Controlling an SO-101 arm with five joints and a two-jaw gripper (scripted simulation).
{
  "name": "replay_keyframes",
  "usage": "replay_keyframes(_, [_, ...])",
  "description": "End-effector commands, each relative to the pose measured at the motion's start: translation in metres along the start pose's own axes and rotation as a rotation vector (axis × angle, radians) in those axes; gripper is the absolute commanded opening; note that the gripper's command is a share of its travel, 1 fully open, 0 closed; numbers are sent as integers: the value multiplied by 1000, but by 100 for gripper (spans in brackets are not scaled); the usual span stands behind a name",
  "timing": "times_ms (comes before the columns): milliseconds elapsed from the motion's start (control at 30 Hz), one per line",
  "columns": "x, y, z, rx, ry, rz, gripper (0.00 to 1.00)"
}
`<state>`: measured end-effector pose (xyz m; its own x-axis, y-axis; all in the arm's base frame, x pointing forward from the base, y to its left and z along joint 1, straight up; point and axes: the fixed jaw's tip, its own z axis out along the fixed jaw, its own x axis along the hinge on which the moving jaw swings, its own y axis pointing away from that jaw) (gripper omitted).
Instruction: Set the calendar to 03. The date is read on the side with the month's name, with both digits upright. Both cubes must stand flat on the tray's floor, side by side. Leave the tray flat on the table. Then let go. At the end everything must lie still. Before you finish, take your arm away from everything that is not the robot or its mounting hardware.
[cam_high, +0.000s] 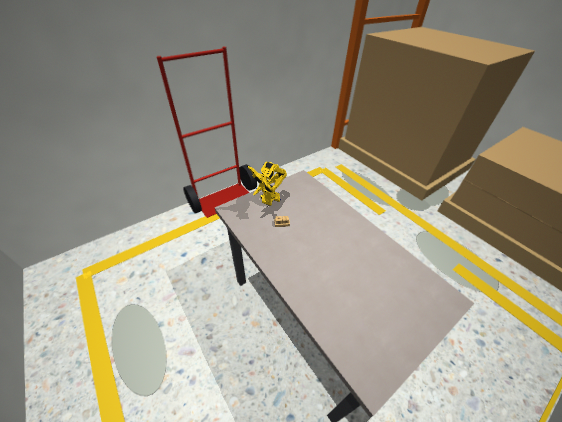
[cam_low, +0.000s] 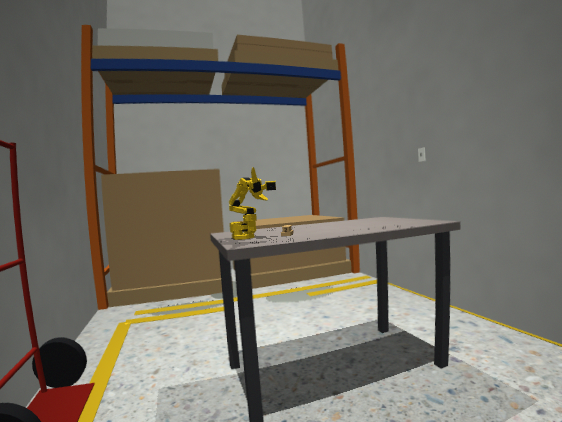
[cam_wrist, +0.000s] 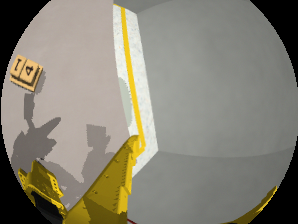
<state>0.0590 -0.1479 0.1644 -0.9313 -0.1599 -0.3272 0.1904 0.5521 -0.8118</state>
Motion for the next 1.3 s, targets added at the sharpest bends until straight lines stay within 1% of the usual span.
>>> replay_keyframes(0, [0, 0, 0, 1, -1, 1, 100])
replay_keyframes(567, [0, 1, 0, -3, 0, 1, 100])
replay_keyframes(700, [0, 0, -1, 6, -3, 1, 98])
replay_keyframes(833, [-1, -3, -4, 37, -16, 1, 89])
replay_keyframes(1033, [-4, -10, -14, 118, -48, 1, 67])
replay_keyframes(1100, [-4, -10, -14, 118, -48, 1, 67])
replay_keyframes(1267, [-6, -15, -22, 188, -77, 1, 49])
